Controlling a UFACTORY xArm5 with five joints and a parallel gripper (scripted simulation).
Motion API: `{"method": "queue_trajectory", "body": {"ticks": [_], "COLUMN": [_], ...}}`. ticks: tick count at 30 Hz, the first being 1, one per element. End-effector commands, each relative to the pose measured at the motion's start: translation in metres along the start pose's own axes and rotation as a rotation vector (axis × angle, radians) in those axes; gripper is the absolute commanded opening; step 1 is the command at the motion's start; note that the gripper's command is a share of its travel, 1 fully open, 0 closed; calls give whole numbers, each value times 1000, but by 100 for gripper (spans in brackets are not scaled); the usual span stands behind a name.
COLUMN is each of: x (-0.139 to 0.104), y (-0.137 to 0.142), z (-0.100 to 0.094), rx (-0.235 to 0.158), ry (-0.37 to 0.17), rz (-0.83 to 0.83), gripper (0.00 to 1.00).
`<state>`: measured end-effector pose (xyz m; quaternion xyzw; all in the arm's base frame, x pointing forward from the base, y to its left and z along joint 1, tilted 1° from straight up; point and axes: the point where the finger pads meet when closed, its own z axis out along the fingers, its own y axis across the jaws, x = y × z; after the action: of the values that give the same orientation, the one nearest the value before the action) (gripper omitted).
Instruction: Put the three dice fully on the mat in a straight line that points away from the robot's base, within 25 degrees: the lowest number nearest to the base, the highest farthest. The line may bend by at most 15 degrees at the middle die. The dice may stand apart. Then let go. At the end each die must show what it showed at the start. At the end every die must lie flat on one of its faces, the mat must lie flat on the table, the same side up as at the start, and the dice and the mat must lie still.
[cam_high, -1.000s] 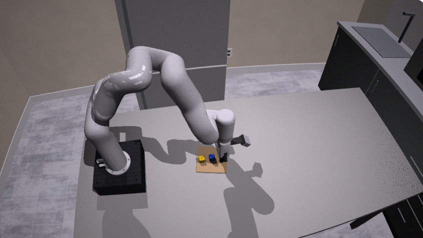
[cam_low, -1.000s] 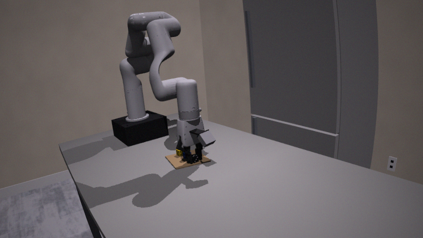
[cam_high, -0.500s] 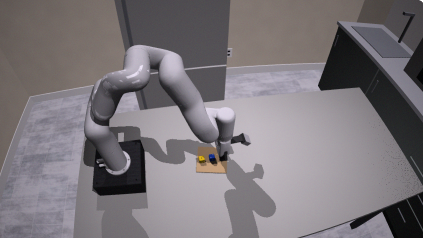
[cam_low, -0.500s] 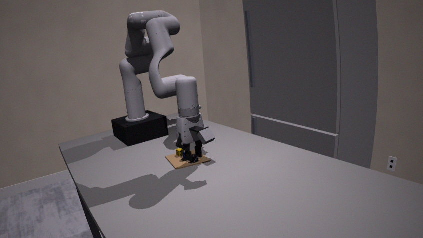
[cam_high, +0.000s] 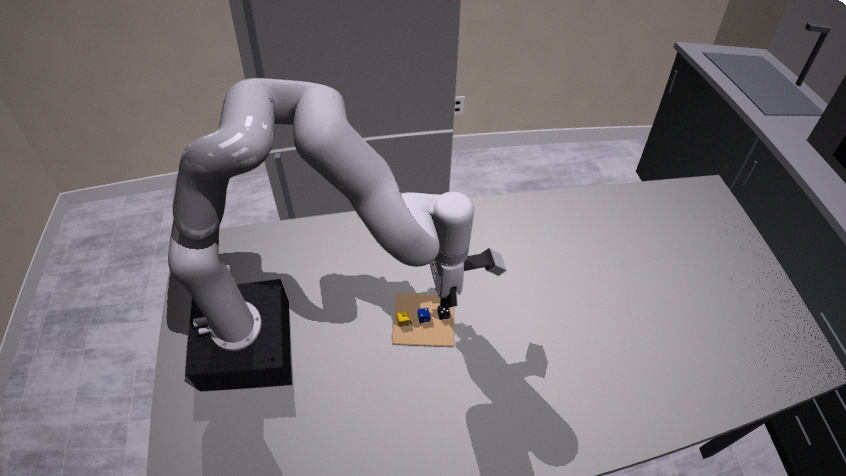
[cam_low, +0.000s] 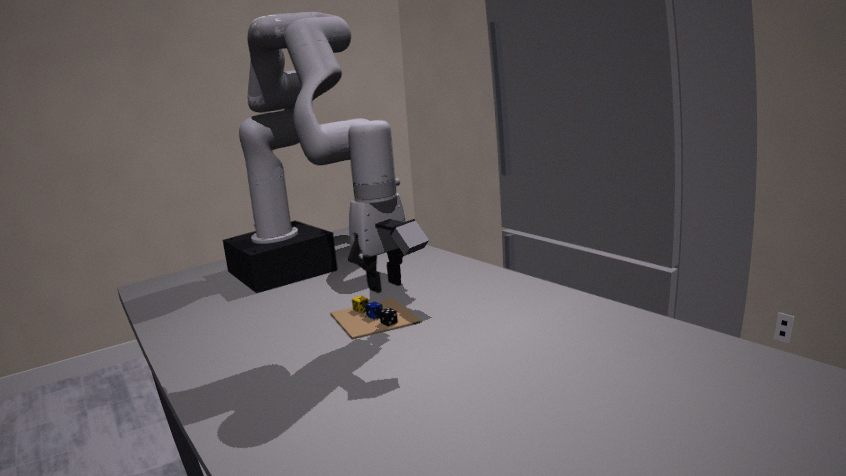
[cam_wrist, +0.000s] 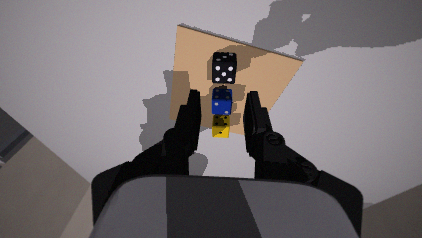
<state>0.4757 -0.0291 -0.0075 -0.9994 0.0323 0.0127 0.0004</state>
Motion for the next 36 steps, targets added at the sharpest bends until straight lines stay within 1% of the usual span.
{"method": "queue_trajectory", "body": {"ticks": [1, 6, 7, 30, 33, 36], "x": [1, 1, 1, 1, 1, 1], "y": [0, 0, 0, 0, 0, -1], "z": [-18, -21, -21, -21, -24, -32], "rx": [0, 0, 0, 0, 0, 0], "ry": [4, 4, 4, 4, 4, 4], "rz": [0, 0, 0, 0, 0, 0], "gripper": [42, 42, 100, 100, 100, 100]}}
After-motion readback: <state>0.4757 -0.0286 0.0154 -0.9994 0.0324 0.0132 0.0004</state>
